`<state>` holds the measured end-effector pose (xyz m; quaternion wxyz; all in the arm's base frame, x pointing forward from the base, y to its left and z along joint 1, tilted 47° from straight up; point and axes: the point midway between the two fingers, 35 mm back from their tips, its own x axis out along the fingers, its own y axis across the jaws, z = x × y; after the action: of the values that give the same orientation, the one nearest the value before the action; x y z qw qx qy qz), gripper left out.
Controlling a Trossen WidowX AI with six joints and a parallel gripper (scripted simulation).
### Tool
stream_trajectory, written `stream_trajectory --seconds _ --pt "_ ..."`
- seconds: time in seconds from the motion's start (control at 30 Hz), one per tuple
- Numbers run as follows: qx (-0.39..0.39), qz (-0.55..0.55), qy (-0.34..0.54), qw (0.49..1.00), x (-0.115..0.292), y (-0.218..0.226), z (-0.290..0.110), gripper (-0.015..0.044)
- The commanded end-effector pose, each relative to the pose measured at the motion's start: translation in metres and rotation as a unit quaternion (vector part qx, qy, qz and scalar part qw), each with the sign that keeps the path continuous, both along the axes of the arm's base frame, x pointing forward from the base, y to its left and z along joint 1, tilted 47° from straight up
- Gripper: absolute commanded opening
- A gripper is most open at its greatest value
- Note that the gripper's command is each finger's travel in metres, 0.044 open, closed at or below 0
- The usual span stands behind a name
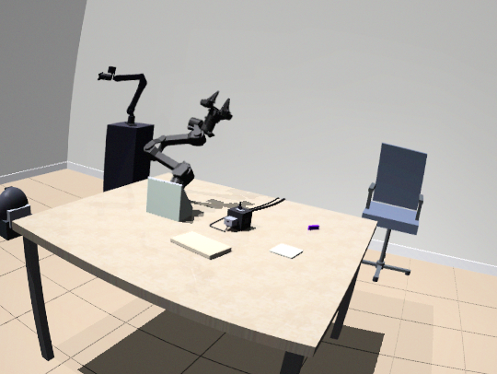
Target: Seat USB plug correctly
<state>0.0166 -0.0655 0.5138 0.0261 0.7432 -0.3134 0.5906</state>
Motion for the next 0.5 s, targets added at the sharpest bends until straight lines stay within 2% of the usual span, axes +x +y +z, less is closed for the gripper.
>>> stream_trajectory --seconds 0.0,0.07,0.17,0.3,0.47 --pt "-0.002 -0.004 0.011 1.0 0.005 0.0 0.001 0.0426" --pt "-0.019 -0.035 0.098 0.994 0.044 -0.001 0.003 0.044" --pt "-0.059 -0.081 0.262 0.96 0.118 -0.005 -0.007 0.044" --pt "-0.116 -0.11 0.442 0.883 0.199 -0.014 -0.042 0.044" --pt "-0.16 -0.13 0.585 0.784 0.26 -0.03 -0.097 0.044"
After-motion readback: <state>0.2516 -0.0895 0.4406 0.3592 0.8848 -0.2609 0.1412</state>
